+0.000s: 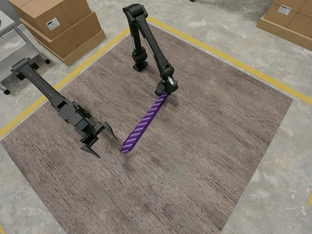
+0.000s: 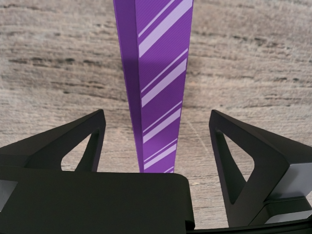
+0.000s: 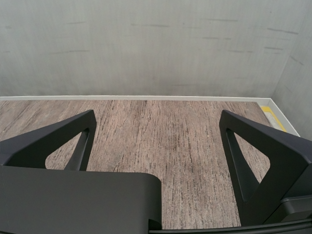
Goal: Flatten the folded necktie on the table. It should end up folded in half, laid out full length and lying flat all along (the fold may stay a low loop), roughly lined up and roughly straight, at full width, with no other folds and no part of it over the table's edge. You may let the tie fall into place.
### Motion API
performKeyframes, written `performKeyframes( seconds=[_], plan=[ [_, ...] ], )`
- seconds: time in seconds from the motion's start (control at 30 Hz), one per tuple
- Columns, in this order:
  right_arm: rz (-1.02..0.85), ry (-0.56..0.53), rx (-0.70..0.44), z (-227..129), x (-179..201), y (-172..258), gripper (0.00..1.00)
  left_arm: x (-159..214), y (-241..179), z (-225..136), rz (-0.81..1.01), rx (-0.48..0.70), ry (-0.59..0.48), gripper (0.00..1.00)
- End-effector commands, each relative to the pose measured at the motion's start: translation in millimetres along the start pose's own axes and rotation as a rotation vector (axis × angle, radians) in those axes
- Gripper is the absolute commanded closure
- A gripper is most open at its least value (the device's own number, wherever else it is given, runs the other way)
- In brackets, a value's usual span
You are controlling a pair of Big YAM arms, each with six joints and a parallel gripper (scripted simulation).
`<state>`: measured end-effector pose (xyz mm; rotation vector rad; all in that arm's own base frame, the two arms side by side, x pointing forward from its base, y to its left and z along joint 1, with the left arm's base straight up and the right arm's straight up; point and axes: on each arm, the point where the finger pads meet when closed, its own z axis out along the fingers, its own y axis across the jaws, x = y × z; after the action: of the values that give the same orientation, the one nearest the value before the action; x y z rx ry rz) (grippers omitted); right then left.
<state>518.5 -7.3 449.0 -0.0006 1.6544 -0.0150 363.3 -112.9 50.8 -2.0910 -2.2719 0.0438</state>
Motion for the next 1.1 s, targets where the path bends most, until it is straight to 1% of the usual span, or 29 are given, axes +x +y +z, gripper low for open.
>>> performKeyframes(
  seconds=[0.0, 1.07],
  plan=[
    [0.011, -0.063, -0.01, -1, -32, 7, 0.0, -10, 17, -20, -0.002, -0.057, -0.02, 0.17],
    [0.011, -0.063, -0.01, -1, -32, 7, 0.0, 0, -1, -6, -0.002, -0.057, -0.02, 0.17]
  ],
)
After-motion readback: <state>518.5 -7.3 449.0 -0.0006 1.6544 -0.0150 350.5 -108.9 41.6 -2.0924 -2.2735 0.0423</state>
